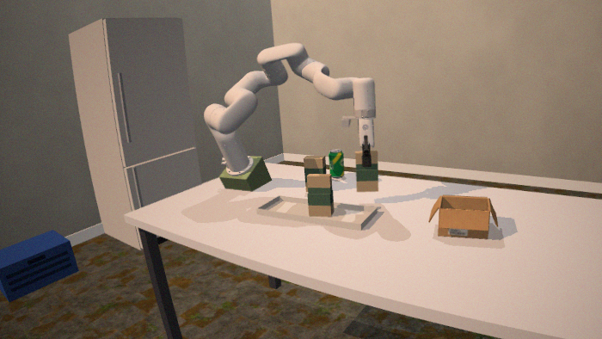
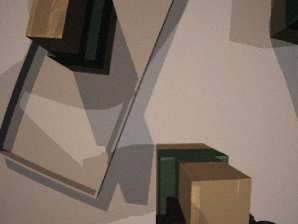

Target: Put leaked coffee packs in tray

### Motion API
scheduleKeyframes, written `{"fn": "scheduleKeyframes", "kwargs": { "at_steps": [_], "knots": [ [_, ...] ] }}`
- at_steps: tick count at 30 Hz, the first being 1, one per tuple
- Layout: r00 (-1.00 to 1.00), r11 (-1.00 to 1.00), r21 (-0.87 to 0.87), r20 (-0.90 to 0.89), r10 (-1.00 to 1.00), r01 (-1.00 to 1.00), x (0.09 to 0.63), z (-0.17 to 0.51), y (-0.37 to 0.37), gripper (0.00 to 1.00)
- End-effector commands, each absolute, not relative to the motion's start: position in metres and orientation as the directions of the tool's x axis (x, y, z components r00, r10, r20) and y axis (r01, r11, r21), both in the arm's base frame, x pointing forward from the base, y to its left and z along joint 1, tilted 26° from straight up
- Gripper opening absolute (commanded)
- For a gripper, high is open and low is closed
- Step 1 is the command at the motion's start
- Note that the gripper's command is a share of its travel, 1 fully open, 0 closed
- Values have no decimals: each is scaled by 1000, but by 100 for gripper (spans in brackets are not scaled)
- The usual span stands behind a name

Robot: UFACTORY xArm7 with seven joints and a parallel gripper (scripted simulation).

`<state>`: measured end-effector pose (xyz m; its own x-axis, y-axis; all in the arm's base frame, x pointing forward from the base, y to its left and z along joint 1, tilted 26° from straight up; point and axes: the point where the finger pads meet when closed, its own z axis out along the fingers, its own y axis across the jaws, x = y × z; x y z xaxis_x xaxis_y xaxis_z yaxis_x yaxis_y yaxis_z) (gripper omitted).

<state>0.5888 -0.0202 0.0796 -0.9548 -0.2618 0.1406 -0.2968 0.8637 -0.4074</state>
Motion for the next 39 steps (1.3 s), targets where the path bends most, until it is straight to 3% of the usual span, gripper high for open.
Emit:
{"fn": "scheduleKeyframes", "kwargs": {
  "at_steps": [1,24,39],
  "knots": [
    [-955,863,-409,136,-264,-297,590,82,-19,24],
    [-955,863,-409,136,-264,-297,588,97,-51,24],
    [-955,863,-409,136,-264,-297,582,140,-141,24]
  ]
}}
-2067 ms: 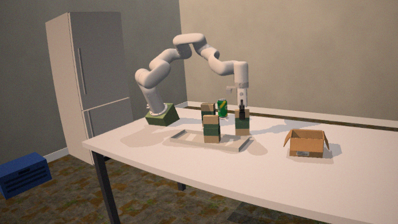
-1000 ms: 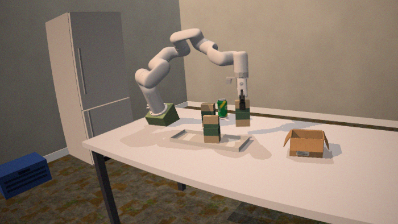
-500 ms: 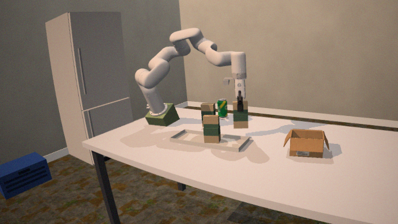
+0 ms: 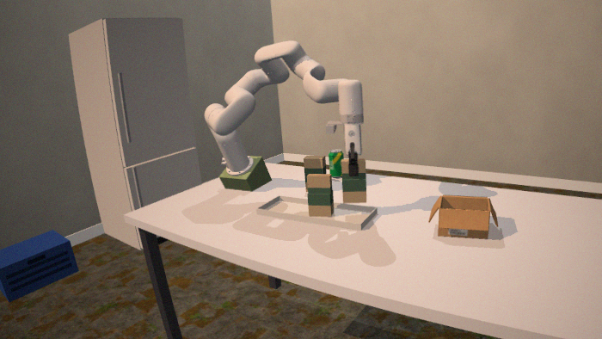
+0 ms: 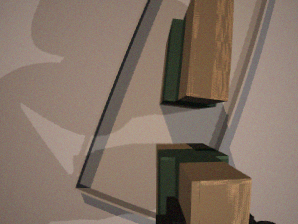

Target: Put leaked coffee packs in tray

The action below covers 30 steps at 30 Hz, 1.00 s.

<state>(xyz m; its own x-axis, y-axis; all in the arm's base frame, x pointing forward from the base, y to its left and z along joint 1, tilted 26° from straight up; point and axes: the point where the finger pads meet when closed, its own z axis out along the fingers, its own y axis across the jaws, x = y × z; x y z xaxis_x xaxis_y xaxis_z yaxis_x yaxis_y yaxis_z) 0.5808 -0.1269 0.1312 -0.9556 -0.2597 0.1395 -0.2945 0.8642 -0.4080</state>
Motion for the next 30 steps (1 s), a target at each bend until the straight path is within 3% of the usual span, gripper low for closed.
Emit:
{"fn": "scheduleKeyframes", "kwargs": {
  "at_steps": [1,30],
  "knots": [
    [-955,863,-409,136,-264,-297,582,140,-141,24],
    [-955,863,-409,136,-264,-297,581,145,-157,24]
  ]
}}
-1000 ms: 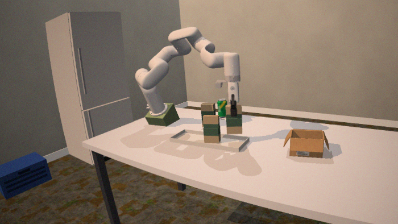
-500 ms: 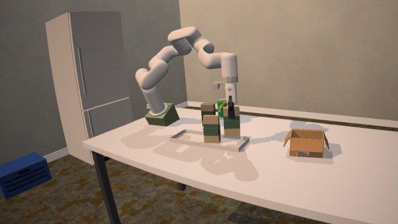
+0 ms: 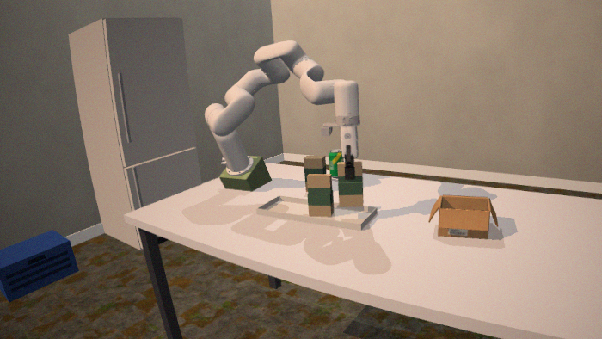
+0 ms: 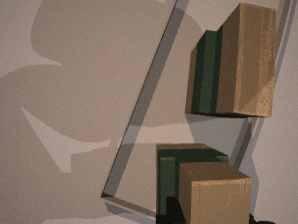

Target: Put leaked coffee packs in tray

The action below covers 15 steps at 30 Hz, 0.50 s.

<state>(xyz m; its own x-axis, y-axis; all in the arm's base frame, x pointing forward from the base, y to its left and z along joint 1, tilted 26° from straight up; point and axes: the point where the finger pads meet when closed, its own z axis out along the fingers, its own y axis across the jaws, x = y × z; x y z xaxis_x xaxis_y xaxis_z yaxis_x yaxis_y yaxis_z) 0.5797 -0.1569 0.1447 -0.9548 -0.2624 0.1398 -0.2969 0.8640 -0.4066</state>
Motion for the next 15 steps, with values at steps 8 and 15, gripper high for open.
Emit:
{"fn": "scheduleKeyframes", "kwargs": {
  "at_steps": [8,15],
  "knots": [
    [-955,863,-409,136,-264,-297,581,137,-161,24],
    [-955,863,-409,136,-264,-297,581,123,-168,24]
  ]
}}
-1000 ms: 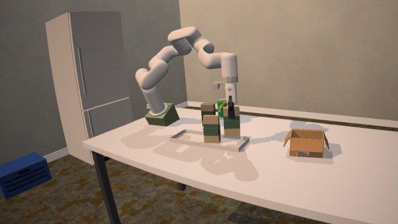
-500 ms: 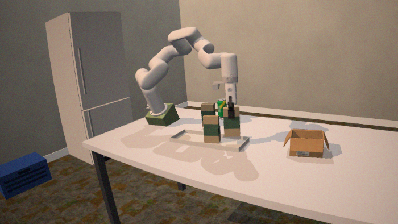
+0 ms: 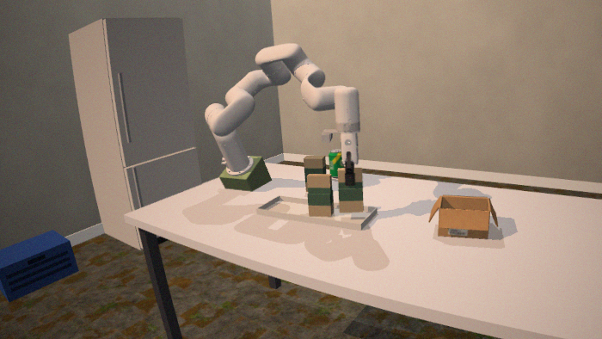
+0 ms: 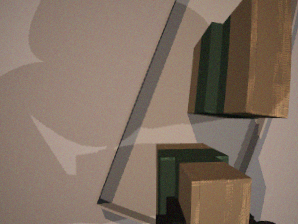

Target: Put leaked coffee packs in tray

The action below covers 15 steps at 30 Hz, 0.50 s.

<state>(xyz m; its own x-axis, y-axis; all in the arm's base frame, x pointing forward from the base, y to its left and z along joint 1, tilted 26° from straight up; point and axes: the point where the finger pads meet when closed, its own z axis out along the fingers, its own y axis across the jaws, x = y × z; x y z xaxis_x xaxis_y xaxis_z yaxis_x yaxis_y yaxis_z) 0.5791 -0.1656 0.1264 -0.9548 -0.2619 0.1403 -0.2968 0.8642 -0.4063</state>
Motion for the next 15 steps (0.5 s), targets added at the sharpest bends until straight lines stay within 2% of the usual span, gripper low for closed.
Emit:
{"fn": "scheduleKeyframes", "kwargs": {
  "at_steps": [1,15],
  "knots": [
    [-955,863,-409,136,-264,-297,581,121,-169,24],
    [-955,863,-409,136,-264,-297,580,104,-177,24]
  ]
}}
